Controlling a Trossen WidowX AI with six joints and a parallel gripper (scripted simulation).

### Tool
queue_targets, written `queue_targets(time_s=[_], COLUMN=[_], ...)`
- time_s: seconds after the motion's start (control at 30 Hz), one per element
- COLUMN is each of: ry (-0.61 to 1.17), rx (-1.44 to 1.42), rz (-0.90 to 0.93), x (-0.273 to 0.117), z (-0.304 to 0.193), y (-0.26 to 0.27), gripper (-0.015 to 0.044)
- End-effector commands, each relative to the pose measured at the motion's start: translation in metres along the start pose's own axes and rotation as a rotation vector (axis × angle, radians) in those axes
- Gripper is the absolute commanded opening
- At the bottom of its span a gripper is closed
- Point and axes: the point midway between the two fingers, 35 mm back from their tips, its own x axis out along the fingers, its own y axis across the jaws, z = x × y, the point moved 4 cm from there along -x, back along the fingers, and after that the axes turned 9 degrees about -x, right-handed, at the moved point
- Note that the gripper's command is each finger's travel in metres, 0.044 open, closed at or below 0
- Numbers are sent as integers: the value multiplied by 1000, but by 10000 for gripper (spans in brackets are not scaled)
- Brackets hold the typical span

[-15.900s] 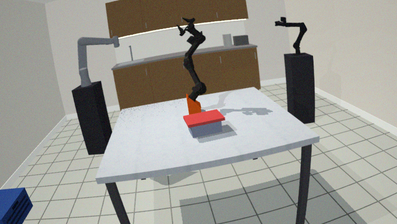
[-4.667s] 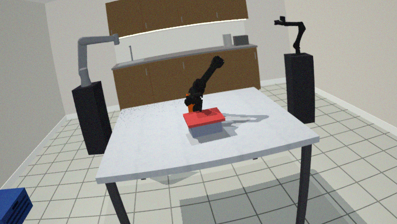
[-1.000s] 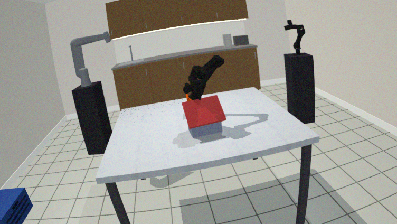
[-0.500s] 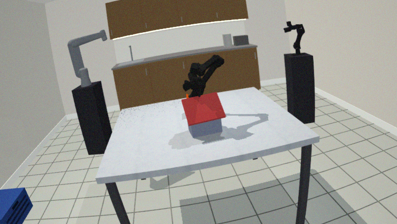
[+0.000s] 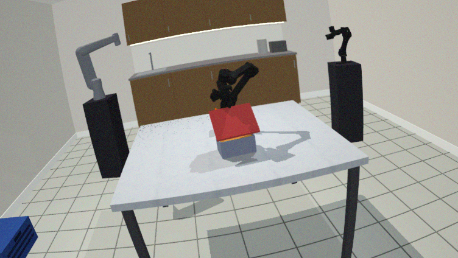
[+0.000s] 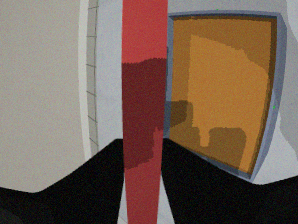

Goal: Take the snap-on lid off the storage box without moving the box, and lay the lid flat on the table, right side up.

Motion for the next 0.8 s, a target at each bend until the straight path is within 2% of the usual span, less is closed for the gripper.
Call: queue_targets(time_s=[0.0,0.77], ry=[0,1], rx=[-13,-11], rz=[10,10], x=[-4,-5], z=[0,-44], y=[7,2], gripper=[0,0])
